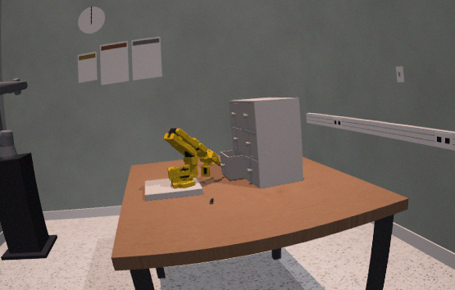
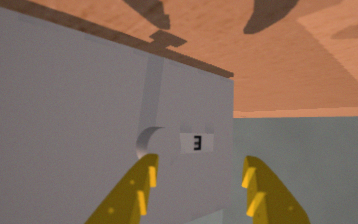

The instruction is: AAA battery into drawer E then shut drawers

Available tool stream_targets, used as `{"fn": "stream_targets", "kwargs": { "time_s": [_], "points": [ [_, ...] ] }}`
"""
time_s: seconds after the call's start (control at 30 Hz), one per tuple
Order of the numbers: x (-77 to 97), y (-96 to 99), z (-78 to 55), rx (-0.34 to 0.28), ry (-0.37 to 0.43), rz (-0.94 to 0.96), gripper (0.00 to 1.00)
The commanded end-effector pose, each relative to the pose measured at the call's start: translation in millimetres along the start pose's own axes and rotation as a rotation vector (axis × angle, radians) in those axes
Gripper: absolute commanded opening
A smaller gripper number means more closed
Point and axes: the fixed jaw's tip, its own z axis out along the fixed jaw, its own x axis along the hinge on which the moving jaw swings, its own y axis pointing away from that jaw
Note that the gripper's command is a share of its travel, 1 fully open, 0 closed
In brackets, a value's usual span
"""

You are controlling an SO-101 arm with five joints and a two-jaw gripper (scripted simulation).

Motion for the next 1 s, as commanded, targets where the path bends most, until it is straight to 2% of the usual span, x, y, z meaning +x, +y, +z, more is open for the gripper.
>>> {"fn": "stream_targets", "kwargs": {
  "time_s": [0.0, 0.3, 0.5, 0.97],
  "points": [
    [2.0, -6.0, -6.1, 0.025, 0.013, 0.0, 0.21],
    [1.7, -17.2, -6.3, 0.069, 0.012, -0.02, 0.21],
    [1.7, -17.2, -6.3, 0.069, 0.012, -0.02, 0.21],
    [15.3, -17.8, -23.1, 0.065, -0.121, -0.027, 0.21]
  ]
}}
